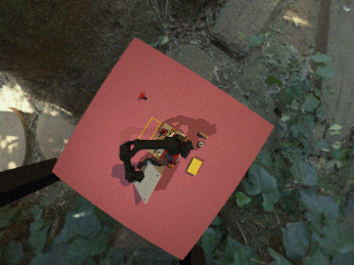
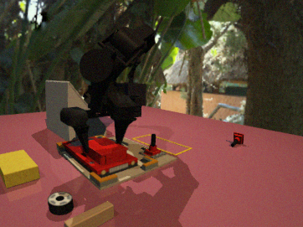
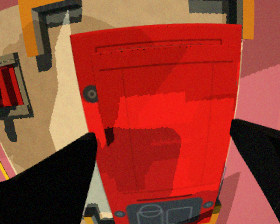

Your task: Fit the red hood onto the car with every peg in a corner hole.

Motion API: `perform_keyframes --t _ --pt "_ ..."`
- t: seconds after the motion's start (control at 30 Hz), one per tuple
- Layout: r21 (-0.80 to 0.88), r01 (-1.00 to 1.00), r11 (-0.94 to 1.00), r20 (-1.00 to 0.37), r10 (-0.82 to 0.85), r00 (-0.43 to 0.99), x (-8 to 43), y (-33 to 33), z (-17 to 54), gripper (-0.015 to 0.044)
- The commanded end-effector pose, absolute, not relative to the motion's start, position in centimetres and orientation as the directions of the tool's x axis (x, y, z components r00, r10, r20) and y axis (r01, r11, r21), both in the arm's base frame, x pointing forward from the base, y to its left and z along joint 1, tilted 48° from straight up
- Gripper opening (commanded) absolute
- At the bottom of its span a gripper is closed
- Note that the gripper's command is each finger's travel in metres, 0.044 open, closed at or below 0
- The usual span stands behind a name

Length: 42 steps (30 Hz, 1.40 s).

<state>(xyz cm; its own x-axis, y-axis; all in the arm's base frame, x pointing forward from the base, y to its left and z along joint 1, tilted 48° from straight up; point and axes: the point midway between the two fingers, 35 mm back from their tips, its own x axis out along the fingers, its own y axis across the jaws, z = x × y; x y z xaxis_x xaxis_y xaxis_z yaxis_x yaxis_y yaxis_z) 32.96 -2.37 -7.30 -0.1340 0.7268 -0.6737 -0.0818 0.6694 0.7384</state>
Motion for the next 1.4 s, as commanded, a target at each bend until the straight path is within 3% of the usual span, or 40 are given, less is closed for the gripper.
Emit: perform_keyframes --t 0.0,0.2,1.37 --pt "0.734 -0.089 0.673 -0.679 0.723 -0.128 33.5 -3.9 -6.2 0.0440" --pt "0.737 -0.088 0.670 -0.676 0.726 -0.129 34.0 -7.7 -2.7 0.0440" --pt "0.737 -0.088 0.670 -0.676 0.726 -0.129 34.0 -7.7 -2.7 0.0440"
